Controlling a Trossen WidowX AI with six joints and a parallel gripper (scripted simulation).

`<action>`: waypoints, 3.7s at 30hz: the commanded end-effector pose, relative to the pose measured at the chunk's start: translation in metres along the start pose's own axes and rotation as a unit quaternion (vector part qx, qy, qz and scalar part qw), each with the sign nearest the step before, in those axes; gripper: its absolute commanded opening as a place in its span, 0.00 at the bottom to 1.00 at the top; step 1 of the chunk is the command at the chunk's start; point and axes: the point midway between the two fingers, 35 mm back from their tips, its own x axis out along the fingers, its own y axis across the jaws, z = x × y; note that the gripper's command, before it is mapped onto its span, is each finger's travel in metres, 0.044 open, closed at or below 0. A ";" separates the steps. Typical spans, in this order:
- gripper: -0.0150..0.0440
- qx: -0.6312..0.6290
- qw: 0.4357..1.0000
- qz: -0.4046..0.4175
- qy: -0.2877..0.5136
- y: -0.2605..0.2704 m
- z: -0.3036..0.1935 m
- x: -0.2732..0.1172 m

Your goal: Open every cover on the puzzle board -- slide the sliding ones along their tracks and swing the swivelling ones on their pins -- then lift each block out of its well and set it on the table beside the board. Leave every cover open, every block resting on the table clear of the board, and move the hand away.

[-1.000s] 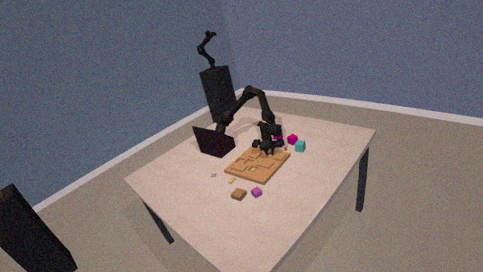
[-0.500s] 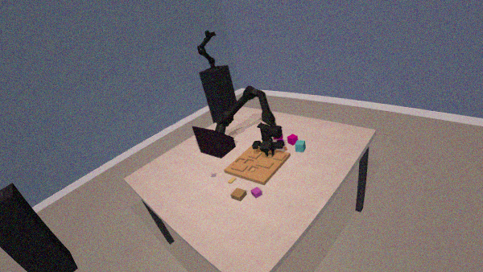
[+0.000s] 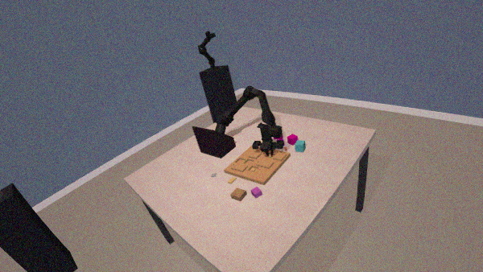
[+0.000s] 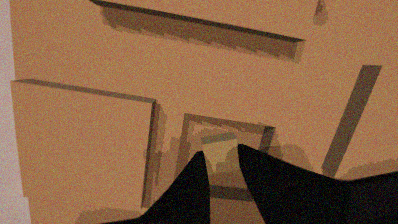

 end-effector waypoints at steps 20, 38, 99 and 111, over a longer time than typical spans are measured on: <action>0.39 0.001 1.000 0.002 0.000 0.000 0.002 -0.027; 0.39 0.002 1.000 0.002 0.000 -0.001 0.002 -0.050; 0.39 0.007 1.000 -0.003 -0.025 -0.070 0.149 -0.111; 0.39 0.007 1.000 -0.004 -0.025 -0.102 0.185 -0.111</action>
